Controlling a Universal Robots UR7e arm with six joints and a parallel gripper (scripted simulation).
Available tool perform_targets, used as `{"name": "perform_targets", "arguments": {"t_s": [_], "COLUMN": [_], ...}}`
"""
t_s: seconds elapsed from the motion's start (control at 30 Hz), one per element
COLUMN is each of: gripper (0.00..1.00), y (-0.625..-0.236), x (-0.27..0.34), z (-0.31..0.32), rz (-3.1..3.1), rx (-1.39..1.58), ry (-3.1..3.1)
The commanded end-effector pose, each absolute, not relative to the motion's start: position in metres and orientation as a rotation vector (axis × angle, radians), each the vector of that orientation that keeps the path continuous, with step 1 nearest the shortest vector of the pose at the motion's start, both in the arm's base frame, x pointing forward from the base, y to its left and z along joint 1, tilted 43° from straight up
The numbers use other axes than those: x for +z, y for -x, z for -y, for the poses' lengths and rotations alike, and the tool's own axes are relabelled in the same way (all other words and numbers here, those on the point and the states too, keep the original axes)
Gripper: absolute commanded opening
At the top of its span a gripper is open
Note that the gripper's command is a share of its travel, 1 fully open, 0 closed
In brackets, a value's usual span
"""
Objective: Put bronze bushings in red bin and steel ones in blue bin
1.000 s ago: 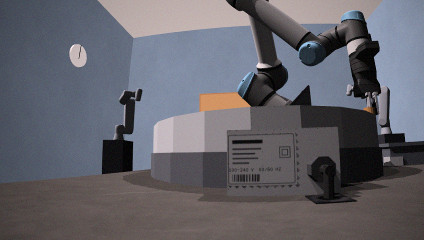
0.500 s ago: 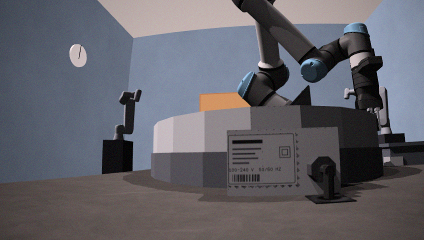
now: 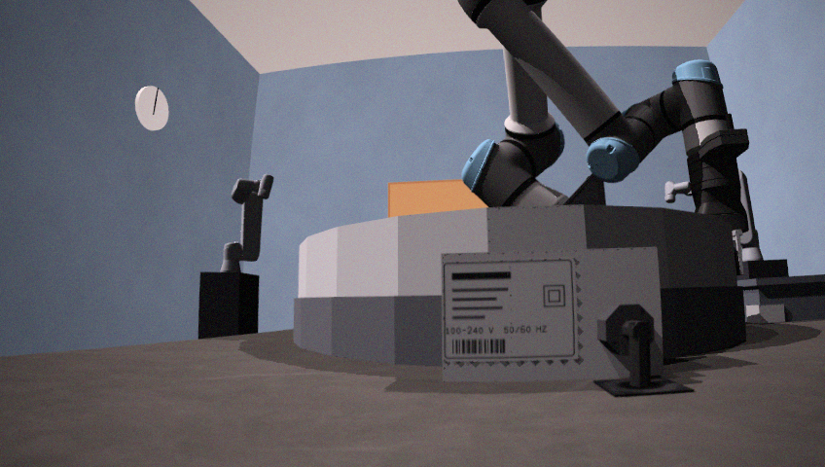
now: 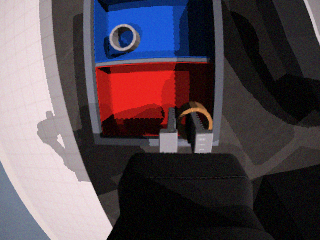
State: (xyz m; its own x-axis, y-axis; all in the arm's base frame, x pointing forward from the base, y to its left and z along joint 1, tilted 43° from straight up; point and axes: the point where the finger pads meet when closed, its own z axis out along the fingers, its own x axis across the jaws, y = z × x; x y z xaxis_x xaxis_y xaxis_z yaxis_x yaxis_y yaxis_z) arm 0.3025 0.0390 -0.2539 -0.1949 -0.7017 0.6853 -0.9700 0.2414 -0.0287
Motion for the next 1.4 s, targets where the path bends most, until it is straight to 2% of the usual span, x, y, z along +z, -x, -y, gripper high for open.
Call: {"name": "perform_targets", "arguments": {"t_s": [0.0,1.37], "gripper": [0.0,0.0], "y": [-0.303,-0.3], "x": [-0.255,-0.273], "z": [-0.039,-0.023], "rz": [1.971,1.971], "rx": [0.637,0.637], "ry": [-1.522,-1.523]}}
